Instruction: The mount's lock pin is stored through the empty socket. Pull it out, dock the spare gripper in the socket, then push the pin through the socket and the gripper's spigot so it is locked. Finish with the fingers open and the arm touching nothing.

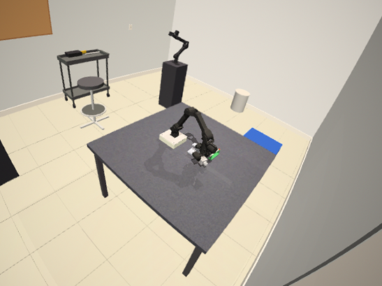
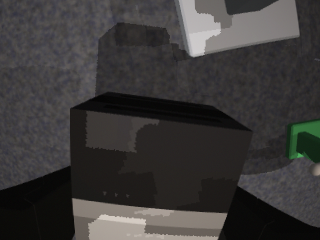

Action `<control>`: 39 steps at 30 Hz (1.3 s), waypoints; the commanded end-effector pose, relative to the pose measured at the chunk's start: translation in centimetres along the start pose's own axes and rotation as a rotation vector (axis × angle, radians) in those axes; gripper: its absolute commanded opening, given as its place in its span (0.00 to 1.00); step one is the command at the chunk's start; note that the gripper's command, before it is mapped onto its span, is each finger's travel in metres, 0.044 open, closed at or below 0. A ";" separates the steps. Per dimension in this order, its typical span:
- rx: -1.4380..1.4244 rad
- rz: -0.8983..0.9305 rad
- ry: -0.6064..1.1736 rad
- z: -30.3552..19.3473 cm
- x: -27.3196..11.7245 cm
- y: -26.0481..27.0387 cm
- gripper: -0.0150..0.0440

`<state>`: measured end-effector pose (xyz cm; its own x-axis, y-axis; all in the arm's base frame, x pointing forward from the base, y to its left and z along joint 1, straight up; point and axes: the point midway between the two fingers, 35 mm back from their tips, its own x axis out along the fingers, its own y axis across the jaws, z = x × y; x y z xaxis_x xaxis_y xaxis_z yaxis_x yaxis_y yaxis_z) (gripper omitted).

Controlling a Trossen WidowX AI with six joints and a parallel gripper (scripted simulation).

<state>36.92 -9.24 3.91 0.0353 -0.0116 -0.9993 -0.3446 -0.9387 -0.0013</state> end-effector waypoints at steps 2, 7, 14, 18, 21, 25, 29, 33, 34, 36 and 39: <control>-0.032 0.004 -0.006 0.3 2.0 0.1 0.25; -0.039 0.004 -0.006 0.3 2.4 0.1 0.25; -0.039 0.004 -0.006 0.2 3.2 0.1 0.25; -0.039 0.004 -0.006 0.2 3.9 0.1 0.25; -0.039 0.004 -0.006 0.2 4.0 0.1 0.25; -0.034 0.001 -0.007 0.2 3.7 0.1 0.43; -0.034 0.001 -0.007 0.2 3.7 0.1 0.61; -0.034 0.001 -0.007 0.2 3.7 0.1 0.79; -0.034 0.001 -0.007 0.2 3.7 0.1 0.83; -0.034 0.001 -0.007 0.2 3.7 0.1 0.92; -0.034 0.001 -0.007 0.2 3.7 0.1 1.00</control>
<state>36.78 -9.28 0.18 0.0276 -0.0104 -0.9996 -0.3126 -0.9499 0.0013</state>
